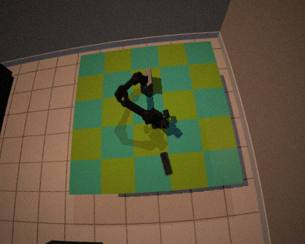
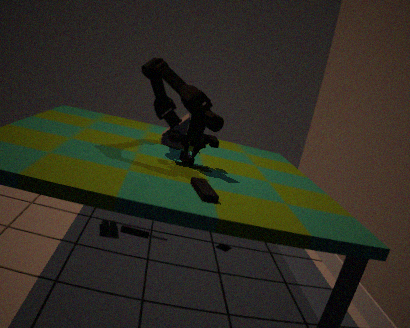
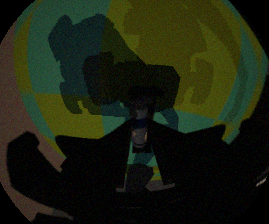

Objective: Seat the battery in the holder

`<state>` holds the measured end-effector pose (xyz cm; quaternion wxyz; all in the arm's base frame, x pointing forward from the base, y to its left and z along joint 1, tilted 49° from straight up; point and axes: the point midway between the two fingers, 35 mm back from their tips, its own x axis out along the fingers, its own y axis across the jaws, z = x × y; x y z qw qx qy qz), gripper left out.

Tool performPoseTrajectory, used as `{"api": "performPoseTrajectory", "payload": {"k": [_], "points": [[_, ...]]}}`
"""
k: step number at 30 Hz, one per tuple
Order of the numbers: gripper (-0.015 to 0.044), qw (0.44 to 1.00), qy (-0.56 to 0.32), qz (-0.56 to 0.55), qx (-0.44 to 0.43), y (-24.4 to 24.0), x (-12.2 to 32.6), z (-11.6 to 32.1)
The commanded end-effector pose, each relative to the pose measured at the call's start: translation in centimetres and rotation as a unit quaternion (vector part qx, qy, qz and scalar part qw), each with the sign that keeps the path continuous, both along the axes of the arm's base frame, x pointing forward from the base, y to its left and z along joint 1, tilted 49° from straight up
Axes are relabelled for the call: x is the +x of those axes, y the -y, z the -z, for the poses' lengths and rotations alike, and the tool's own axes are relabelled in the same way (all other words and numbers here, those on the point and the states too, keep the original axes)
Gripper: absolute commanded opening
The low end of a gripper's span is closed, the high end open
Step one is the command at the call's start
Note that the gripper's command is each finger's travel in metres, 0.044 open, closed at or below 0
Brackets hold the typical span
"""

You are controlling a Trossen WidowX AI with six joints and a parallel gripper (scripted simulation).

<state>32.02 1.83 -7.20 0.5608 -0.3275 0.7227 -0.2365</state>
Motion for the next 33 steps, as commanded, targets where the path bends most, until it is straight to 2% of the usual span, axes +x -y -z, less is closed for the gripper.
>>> {"api": "performPoseTrajectory", "payload": {"k": [1,33], "points": [[0.007,1.0,0.014,-0.007,0.0,0.23,0.3,-0.13],[0.007,0.997,0.059,-0.046,0.018,0.64,-0.33,-0.17]]}}
